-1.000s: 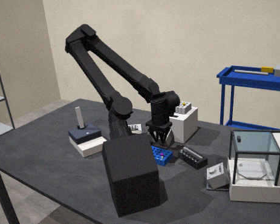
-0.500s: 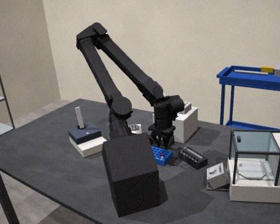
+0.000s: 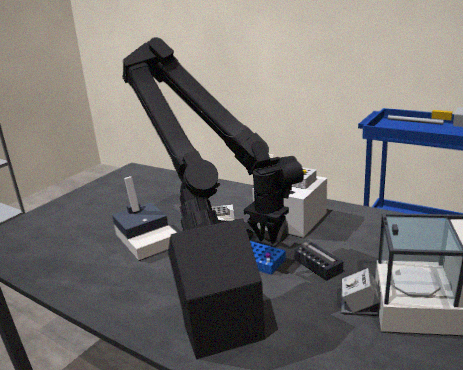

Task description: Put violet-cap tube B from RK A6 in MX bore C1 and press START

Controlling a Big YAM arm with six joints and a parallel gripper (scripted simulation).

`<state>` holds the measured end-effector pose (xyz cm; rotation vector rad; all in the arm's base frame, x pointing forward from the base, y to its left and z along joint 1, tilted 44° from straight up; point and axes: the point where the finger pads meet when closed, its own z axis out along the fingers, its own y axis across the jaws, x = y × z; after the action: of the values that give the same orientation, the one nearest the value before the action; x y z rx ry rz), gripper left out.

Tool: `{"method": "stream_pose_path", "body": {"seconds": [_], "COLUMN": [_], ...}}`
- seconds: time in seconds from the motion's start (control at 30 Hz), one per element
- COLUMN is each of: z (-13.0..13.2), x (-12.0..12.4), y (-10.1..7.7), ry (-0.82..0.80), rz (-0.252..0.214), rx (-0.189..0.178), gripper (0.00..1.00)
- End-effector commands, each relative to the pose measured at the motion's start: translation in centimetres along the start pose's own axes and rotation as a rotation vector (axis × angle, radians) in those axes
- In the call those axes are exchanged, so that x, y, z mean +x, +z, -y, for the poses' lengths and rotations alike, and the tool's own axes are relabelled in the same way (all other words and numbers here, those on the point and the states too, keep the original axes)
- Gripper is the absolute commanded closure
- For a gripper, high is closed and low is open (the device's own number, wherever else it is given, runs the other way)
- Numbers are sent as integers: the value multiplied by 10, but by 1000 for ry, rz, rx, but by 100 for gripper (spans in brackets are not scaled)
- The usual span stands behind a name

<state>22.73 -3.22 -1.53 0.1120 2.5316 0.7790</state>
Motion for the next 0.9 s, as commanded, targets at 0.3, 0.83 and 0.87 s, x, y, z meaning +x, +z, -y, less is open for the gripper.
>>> {"method": "stream_pose_path", "body": {"seconds": [0.3, 0.83, 0.87], "z": [-2, 1, 1], "x": [-15, -10, -10], "y": [-4, -3, -3], "ry": [-18, -11, -11], "rz": [12, 12, 12], "rx": [2, 5, 5], "gripper": [64, 64, 64]}}
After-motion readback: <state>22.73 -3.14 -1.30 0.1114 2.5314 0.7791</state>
